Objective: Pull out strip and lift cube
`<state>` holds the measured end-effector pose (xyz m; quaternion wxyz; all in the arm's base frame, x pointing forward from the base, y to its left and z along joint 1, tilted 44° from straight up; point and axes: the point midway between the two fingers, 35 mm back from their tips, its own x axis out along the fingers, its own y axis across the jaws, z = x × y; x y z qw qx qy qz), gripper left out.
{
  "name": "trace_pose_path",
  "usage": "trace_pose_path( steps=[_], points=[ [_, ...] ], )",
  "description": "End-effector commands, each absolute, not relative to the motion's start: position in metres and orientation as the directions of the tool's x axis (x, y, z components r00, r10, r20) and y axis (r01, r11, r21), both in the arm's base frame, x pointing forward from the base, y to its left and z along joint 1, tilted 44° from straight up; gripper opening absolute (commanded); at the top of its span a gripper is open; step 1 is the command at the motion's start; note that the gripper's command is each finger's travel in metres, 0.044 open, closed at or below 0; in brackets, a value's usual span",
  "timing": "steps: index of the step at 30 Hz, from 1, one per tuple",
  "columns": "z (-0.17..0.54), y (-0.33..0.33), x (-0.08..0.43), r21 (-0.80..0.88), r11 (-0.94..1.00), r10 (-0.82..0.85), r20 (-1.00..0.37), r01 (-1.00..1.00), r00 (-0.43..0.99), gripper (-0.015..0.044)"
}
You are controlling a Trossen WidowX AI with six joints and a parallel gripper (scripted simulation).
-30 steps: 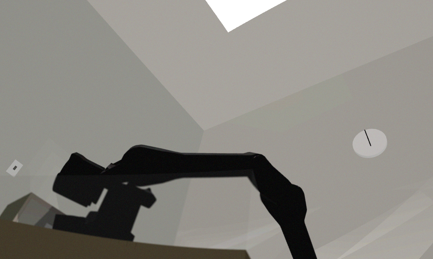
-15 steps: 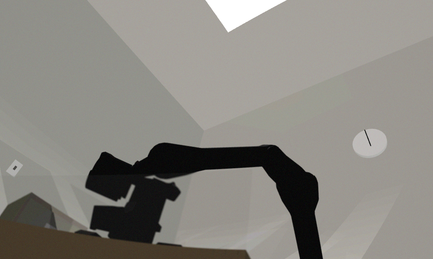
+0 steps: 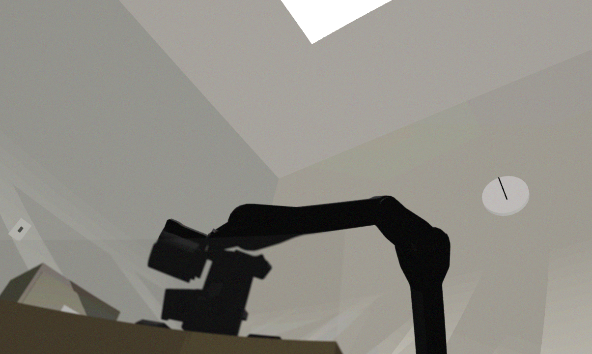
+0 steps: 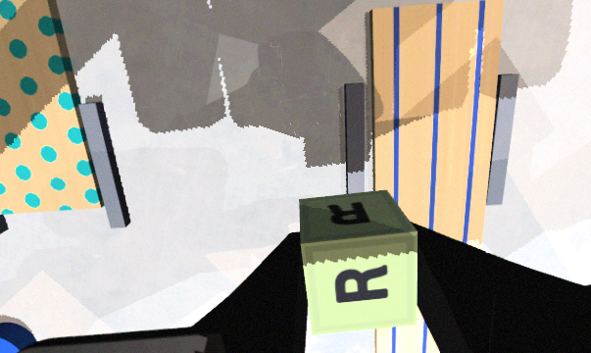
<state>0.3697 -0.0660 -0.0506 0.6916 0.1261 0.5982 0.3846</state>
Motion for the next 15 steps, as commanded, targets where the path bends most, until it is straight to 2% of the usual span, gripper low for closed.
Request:
trace_pose_path(
  steps=[1,15],
  points=[
    [-0.051,-0.065,0.357,0.637,0.671,0.683,-0.73,-0.379,-0.019,0.0],
    [-0.044,-0.057,0.312,0.639,0.67,0.683,-0.73,-0.377,-0.022,0.0]
  ],
)
